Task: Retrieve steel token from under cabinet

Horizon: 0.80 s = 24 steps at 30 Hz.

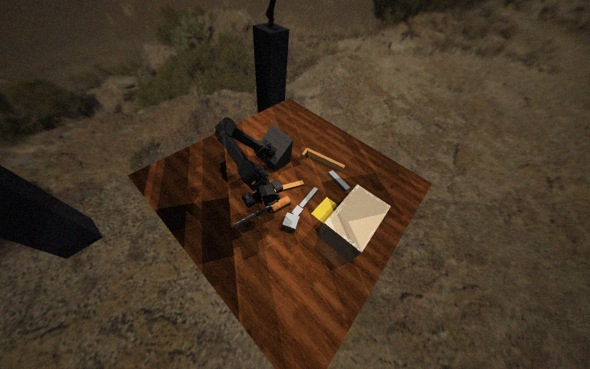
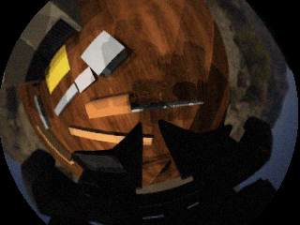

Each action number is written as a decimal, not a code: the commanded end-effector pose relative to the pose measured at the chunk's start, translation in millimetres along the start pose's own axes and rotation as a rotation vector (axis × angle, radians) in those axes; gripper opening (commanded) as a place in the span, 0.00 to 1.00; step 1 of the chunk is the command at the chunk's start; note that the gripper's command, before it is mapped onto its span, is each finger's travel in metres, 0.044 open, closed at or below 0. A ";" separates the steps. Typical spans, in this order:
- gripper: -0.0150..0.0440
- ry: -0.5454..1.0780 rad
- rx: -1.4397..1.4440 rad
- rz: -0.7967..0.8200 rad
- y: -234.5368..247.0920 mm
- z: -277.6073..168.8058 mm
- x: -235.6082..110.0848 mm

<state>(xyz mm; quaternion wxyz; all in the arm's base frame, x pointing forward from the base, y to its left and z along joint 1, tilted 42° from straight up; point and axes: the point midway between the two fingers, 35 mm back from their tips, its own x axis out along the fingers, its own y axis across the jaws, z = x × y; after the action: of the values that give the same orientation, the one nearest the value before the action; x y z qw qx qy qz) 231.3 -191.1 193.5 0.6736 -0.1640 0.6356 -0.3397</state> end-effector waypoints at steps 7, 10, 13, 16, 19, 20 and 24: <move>0.46 0.000 0.005 -0.005 -1.8 4.7 51.6; 0.46 0.000 0.005 -0.007 -2.3 3.5 62.6; 0.46 0.000 0.005 -0.007 -2.3 3.5 62.6; 0.46 0.000 0.005 -0.007 -2.3 0.7 62.6; 0.46 0.000 0.005 -0.007 -2.3 -2.7 62.7; 0.46 0.000 0.005 -0.007 -2.3 -3.1 62.7; 0.46 0.000 0.005 -0.007 -2.2 -4.7 62.7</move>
<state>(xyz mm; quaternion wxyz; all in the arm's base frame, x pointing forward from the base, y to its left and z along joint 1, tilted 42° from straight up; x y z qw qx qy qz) 231.8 -231.3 153.2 0.6804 -0.1670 0.6263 -0.3419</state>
